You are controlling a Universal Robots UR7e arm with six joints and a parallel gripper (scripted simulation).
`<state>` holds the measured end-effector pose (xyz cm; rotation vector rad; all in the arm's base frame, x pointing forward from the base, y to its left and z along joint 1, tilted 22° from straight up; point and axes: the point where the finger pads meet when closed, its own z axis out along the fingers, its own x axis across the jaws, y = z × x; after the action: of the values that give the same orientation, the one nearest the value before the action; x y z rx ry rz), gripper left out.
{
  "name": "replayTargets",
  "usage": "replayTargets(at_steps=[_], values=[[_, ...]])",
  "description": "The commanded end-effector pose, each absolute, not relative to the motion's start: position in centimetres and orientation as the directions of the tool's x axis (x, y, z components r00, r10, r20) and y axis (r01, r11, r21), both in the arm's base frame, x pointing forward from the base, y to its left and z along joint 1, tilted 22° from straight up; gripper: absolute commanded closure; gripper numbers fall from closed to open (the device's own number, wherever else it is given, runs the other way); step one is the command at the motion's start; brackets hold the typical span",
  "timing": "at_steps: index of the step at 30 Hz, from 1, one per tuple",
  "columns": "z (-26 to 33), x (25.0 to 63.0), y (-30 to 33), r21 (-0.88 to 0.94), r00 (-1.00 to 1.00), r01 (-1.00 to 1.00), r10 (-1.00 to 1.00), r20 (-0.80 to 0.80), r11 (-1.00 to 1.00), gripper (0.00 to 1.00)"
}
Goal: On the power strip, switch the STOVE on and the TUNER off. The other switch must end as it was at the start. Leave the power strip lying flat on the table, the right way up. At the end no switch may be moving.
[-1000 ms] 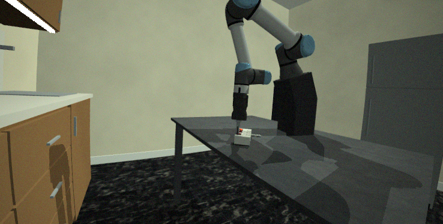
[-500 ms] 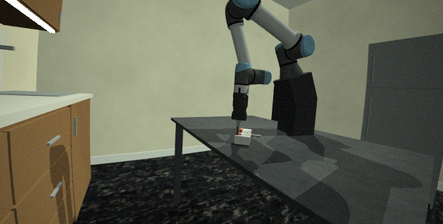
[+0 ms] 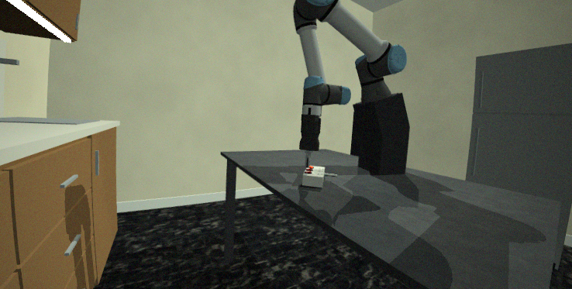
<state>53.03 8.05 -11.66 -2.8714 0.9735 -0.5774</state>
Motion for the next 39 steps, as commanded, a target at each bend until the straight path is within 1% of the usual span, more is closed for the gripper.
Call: replayTargets(at_steps=[1, 28, 29, 39], values=[[-10.5, 52.6, 8.1, -0.17, 0.731, -0.576, -0.597, 0.332, -0.8, 1.0], [-9.7, 52.3, 8.2, -0.17, 0.731, -0.576, -0.597, 0.332, -0.8, 1.0], [-9.7, 52.3, 8.2, -0.17, 0.731, -0.576, -0.597, 0.332, -0.8, 0.0], [-8.7, 51.9, 8.3, -0.17, 0.731, -0.576, -0.597, 0.332, -0.8, 0.0]])
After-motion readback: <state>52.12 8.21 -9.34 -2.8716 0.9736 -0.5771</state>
